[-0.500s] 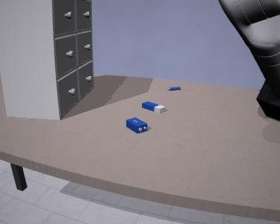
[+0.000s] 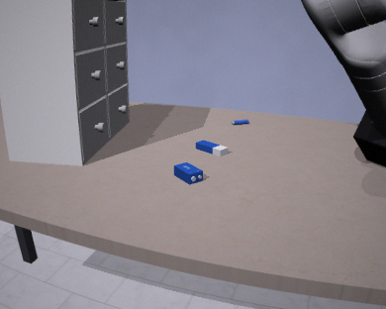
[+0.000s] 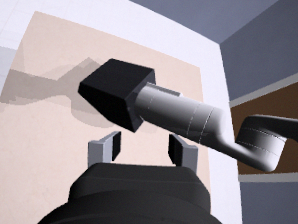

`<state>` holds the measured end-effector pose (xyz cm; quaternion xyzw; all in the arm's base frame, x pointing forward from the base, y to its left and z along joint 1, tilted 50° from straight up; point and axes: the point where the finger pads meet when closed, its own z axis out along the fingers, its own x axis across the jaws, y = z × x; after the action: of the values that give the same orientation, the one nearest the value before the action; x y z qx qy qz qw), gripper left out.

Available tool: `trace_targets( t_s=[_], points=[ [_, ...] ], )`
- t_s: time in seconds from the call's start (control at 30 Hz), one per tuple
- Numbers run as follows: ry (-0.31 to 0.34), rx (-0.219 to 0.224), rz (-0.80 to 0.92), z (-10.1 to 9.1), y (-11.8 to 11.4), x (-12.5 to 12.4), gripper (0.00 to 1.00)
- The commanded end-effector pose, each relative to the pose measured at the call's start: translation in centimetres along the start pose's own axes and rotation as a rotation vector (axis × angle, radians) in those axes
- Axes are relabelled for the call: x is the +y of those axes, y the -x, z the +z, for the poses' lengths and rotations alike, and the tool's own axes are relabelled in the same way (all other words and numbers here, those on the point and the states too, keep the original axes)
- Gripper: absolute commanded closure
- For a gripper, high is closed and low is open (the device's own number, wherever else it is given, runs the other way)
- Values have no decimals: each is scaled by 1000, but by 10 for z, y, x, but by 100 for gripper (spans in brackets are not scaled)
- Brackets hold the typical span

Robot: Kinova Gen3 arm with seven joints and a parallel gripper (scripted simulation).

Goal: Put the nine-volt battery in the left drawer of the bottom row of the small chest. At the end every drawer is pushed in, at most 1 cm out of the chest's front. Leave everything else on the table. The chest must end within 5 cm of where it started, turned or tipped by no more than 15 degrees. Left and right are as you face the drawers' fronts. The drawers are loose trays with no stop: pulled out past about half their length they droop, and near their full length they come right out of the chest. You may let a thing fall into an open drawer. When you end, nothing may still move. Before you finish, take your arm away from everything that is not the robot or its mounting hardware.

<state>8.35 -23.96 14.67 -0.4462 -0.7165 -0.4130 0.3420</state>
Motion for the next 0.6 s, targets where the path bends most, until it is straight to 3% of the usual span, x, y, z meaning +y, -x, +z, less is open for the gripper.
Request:
trace_targets(
  t_s=[0.0, 0.13, 0.23, 0.37, 0.53, 0.57],
  points=[
    [0, -1, 1, 0, 0, 0, 0],
    [10, -8, 4, -1, -2, 3, 0],
    [31, -38, 11, -6, -9, 12, 0],
    [92, -118, 25, -19, -34, 38, 0],
    [202, -258, 44, -39, -81, 86, 0],
    [202, -258, 44, -39, -81, 86, 0]
  ],
)
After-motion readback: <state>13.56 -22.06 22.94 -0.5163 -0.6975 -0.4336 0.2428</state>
